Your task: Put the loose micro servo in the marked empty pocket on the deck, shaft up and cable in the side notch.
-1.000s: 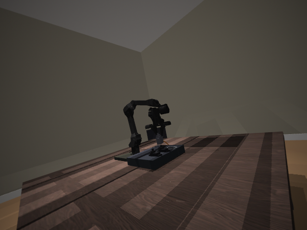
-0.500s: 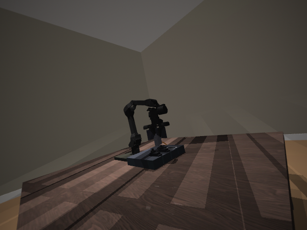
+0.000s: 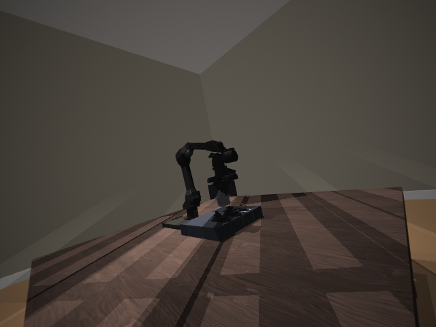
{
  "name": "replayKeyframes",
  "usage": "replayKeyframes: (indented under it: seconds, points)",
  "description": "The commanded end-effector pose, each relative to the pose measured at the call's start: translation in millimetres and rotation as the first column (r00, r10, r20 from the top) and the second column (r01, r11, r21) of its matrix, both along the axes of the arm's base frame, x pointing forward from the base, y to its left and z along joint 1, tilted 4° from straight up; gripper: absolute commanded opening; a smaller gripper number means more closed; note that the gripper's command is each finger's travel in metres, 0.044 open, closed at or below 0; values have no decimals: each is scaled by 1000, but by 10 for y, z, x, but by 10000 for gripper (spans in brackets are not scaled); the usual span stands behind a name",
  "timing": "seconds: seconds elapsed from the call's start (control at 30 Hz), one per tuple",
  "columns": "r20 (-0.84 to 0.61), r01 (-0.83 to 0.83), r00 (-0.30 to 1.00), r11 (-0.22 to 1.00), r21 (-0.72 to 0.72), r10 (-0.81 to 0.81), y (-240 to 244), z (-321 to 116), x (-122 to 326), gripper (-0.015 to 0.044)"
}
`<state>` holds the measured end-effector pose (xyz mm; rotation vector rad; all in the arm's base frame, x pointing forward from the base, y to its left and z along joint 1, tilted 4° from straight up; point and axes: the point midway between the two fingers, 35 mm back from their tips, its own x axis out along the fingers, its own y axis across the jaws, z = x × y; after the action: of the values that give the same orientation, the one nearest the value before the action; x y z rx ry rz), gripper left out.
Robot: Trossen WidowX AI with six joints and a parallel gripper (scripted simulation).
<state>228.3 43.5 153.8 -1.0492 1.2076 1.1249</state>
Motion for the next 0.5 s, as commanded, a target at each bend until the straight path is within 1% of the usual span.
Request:
replayKeyframes:
  seconds: [0.0,0.23,0.47]
  points:
    - [-3,119,993,993,5,-119,1,18,-5,0]
    - [-23,353,935,935,7,-353,1,18,-5,0]
    - [-43,567,823,824,4,-566,0,18,-5,0]
